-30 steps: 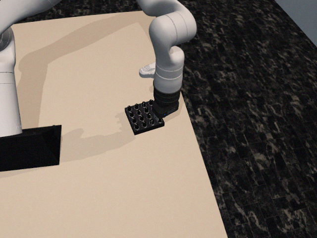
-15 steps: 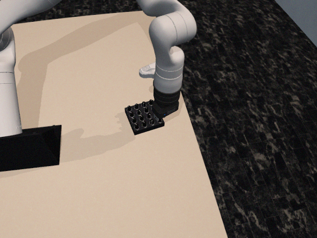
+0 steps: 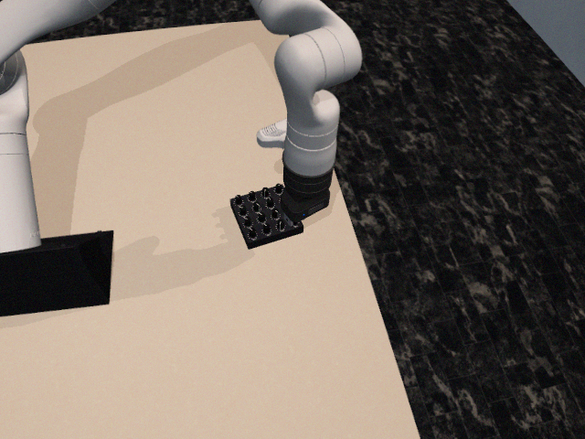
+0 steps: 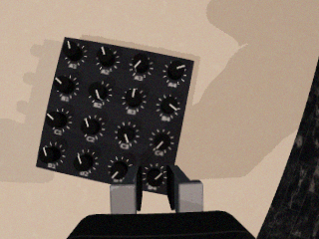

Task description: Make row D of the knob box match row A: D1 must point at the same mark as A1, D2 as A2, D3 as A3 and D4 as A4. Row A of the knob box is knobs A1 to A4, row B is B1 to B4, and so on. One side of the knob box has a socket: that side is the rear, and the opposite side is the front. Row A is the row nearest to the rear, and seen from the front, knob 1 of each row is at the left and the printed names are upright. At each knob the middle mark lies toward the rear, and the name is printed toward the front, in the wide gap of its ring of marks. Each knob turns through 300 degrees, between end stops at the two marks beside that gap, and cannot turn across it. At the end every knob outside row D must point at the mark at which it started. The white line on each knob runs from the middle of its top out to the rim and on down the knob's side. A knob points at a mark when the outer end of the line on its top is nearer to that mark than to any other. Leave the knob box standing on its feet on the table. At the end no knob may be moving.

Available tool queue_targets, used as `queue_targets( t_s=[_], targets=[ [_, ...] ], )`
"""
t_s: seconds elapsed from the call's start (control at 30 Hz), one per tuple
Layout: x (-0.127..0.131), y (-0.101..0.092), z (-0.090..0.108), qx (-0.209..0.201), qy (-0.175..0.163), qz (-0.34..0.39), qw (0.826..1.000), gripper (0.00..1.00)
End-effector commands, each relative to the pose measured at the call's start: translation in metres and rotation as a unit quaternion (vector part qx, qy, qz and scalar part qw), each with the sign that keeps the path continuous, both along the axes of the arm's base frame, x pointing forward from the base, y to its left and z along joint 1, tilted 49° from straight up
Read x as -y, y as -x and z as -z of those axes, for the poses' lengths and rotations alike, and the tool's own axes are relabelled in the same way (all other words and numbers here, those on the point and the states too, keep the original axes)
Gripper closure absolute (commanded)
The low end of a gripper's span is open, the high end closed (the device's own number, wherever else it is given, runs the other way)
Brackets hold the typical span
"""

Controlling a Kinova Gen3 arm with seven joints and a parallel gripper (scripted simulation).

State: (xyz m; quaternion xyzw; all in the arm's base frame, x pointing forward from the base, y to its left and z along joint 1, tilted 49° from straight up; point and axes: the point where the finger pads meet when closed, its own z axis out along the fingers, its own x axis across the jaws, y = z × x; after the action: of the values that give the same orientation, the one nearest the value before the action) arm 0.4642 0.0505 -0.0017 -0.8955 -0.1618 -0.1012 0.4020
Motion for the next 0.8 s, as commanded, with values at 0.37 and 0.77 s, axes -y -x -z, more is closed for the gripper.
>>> queue_targets(
  t_s=[0.37, 0.77],
  targets=[
    [-0.0053, -0.0015, 0.0041, 0.004, -0.001, 0.000, 1.000, 0.54],
    [-0.0053, -0.0015, 0.0041, 0.004, -0.001, 0.000, 1.000, 0.54]
  ],
)
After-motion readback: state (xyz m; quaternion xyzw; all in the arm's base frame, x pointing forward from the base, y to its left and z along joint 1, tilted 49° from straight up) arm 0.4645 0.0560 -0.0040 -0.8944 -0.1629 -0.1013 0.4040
